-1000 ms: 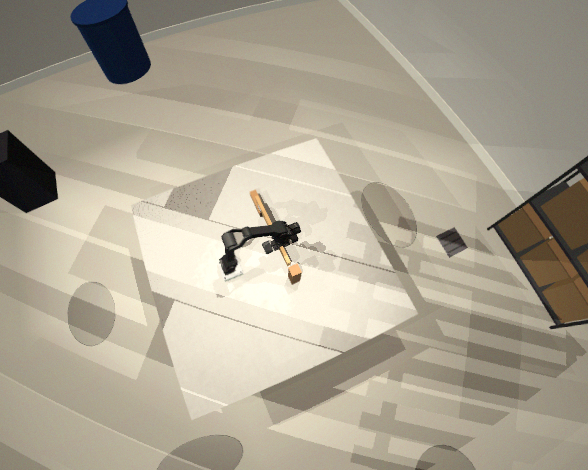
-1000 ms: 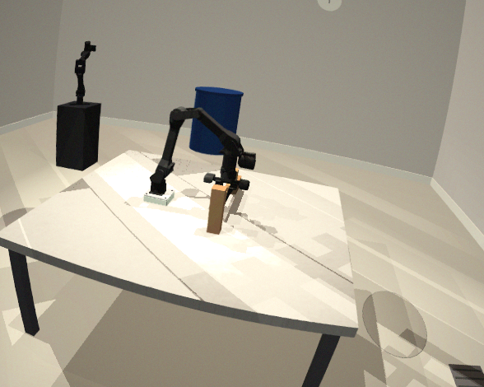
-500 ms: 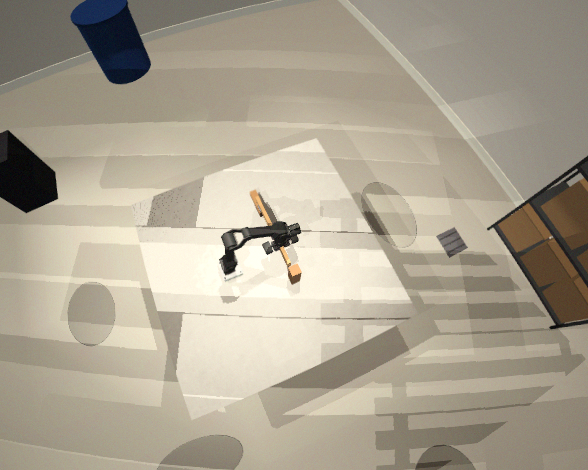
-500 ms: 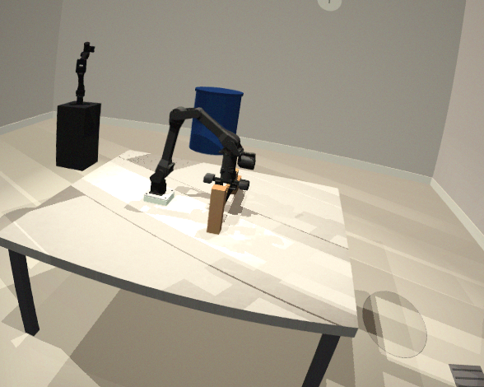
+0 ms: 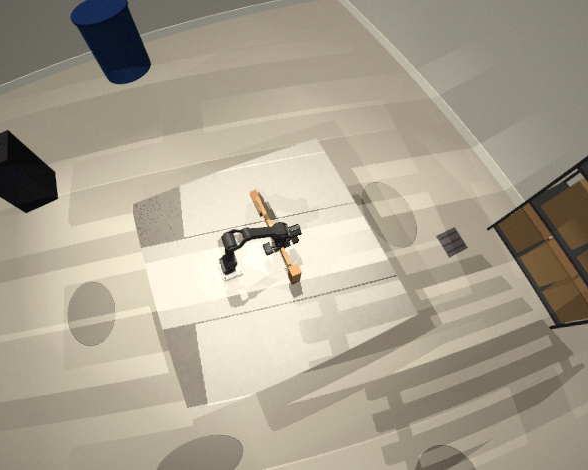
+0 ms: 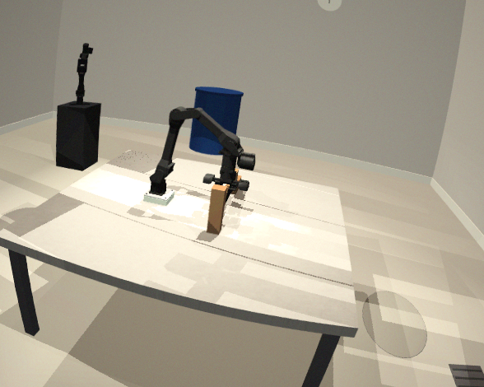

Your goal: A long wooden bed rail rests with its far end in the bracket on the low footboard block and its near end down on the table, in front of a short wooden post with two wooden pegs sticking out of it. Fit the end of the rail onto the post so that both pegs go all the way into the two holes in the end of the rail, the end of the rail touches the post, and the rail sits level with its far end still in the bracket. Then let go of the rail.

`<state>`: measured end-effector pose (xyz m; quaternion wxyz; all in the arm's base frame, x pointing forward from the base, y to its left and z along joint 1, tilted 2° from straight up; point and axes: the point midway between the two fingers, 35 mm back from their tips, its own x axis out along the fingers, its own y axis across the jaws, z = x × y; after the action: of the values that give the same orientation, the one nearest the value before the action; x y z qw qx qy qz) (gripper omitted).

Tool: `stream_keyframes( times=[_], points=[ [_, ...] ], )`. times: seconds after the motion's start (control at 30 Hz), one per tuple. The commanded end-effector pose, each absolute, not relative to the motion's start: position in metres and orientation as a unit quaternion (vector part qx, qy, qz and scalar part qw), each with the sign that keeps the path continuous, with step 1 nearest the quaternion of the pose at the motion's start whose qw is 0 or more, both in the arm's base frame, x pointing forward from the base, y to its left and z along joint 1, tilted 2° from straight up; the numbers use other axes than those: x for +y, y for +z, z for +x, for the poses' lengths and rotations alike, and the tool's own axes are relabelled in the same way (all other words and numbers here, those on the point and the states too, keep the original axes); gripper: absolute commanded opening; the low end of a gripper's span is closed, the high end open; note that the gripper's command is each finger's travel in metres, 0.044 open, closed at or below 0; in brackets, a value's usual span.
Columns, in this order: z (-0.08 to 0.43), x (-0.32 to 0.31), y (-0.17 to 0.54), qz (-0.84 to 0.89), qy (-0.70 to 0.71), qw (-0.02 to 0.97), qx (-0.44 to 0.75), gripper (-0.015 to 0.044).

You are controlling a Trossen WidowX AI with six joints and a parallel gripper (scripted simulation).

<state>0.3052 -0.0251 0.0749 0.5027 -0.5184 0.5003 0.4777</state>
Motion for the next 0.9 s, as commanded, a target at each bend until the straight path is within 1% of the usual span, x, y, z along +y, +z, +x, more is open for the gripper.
stream_keyframes(
  times=[0.0, 0.87],
  points=[
    [0.3051, -0.0267, 0.0754, -0.519, 0.478, 0.502, 0.500, 0.0000],
    [0.3061, -0.0343, 0.0786, -0.520, 0.478, 0.502, 0.500, 0.0000]
  ],
)
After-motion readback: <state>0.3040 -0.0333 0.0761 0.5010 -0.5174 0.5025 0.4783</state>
